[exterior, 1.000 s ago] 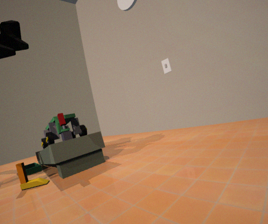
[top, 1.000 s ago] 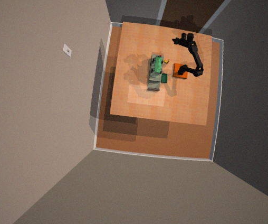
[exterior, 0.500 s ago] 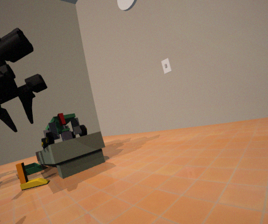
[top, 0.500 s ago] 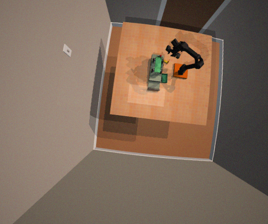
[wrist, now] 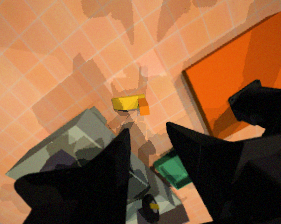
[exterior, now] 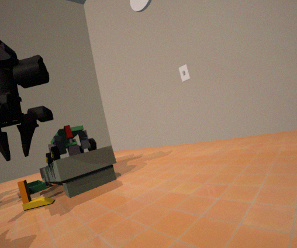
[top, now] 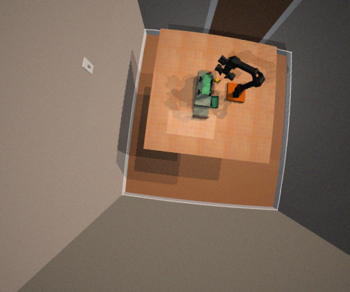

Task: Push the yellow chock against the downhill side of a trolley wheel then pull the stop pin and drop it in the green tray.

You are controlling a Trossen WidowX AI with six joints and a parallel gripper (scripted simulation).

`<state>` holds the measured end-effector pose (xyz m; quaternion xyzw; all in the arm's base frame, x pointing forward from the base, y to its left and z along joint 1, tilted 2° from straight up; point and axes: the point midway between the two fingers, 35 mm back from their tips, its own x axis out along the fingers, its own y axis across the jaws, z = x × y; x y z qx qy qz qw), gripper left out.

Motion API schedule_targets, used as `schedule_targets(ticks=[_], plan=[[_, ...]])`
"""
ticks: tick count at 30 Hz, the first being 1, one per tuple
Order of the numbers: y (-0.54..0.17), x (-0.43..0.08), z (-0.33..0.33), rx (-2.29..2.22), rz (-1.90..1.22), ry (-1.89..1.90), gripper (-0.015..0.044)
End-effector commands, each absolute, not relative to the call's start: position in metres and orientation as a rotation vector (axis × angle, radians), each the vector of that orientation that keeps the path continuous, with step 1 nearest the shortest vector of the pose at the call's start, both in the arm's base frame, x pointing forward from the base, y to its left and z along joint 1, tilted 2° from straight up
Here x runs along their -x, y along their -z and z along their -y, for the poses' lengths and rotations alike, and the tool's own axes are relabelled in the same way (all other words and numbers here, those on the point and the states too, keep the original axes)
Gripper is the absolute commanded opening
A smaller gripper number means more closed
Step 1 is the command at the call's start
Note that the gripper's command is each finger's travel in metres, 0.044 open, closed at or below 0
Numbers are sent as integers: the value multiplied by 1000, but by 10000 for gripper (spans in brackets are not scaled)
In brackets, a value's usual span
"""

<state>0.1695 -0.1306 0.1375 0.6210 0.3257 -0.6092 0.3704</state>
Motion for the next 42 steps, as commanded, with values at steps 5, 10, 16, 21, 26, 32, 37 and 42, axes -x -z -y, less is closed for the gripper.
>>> schedule_targets(ticks=[5,10,16,21,26,32,37,42], plan=[[-109,-169,131,-1592,-842,1577,190],[-102,-169,131,-1592,-842,1577,190],[-97,-169,132,-1592,-842,1577,190],[-89,-170,132,-1592,-842,1577,190],[-81,-170,132,-1592,-842,1577,190],[-72,-170,133,-1592,-842,1577,190],[-71,-170,133,-1592,-842,1577,190],[-63,-171,133,-1592,-842,1577,190]])
